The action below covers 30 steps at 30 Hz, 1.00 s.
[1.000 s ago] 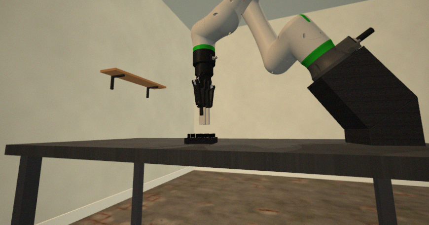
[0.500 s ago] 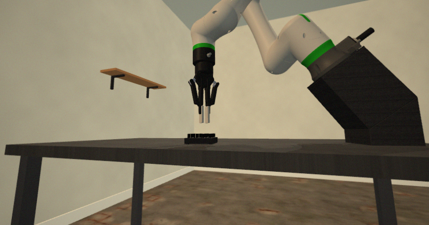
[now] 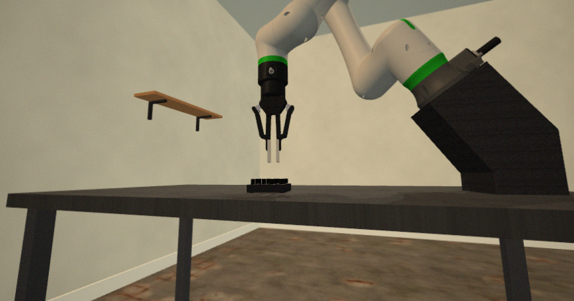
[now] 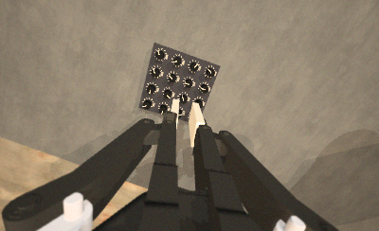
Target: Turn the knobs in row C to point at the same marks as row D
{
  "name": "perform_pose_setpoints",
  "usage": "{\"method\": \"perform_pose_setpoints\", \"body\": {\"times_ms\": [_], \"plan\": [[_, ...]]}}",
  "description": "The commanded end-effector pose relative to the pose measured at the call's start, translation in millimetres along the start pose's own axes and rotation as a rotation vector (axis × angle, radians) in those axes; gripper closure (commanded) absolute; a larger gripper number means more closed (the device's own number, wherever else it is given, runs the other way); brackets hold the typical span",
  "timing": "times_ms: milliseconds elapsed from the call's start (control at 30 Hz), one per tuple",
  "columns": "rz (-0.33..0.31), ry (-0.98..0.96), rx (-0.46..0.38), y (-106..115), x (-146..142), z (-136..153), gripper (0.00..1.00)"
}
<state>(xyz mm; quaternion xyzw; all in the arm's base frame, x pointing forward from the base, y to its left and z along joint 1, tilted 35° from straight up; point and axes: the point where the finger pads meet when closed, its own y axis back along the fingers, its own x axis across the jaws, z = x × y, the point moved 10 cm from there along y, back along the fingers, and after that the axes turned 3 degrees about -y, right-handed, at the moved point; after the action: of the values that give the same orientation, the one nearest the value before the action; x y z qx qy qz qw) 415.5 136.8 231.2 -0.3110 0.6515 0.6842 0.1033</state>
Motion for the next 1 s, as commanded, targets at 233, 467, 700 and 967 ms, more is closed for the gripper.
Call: {"method": "perform_pose_setpoints", "body": {"times_ms": [233, 467, 700, 967], "plan": [[-0.013, -0.175, 0.019, 2.1, 1.1, 2.2, 0.88], [-0.013, -0.175, 0.019, 2.1, 1.1, 2.2, 0.88], [-0.013, -0.175, 0.019, 2.1, 1.1, 2.2, 0.88], [-0.013, -0.175, 0.019, 2.1, 1.1, 2.2, 0.88]]}}
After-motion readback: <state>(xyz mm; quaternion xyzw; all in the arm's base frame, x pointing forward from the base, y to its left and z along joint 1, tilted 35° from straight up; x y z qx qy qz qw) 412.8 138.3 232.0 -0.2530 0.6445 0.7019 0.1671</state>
